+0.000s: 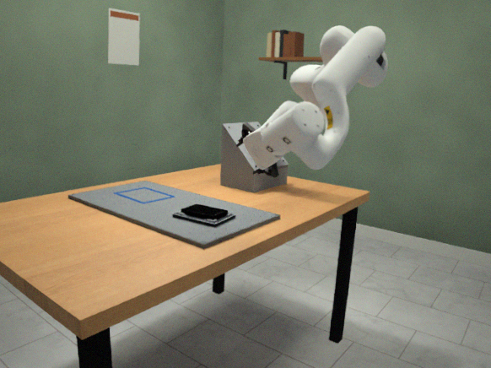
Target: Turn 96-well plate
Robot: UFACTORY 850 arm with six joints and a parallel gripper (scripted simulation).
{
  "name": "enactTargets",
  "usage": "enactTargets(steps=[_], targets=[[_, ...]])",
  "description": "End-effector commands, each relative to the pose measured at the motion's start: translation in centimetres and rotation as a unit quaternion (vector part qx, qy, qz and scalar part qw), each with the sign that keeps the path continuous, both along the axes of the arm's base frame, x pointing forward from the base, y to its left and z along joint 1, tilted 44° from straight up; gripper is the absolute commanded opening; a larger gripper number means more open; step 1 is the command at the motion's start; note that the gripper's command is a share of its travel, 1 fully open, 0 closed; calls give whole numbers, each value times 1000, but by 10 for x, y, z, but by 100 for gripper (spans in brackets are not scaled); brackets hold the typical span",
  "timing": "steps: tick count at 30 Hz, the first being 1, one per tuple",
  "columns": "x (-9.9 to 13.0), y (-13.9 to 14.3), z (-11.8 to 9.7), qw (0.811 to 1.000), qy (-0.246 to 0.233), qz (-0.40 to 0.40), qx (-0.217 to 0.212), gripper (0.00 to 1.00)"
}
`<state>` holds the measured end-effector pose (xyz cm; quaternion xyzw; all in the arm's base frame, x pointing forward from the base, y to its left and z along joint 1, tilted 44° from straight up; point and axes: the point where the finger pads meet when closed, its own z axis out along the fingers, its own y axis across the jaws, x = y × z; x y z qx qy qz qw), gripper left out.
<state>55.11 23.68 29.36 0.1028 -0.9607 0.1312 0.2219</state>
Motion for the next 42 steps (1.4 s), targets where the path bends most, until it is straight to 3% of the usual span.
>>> enactTargets(steps=[1, 16, 21, 34, 38, 42], targets=[[-6, 1, -15, 999, 10, -31, 27, 100], [-23, 9, -57, 983, 39, -145, 102, 100], [-24, 11, -63, 979, 42, -163, 111, 100], [-27, 17, -104, 926, 59, -326, 180, 100], [-27, 17, -105, 917, 61, -348, 187, 100], [-25, 17, -115, 893, 62, -399, 200, 100]])
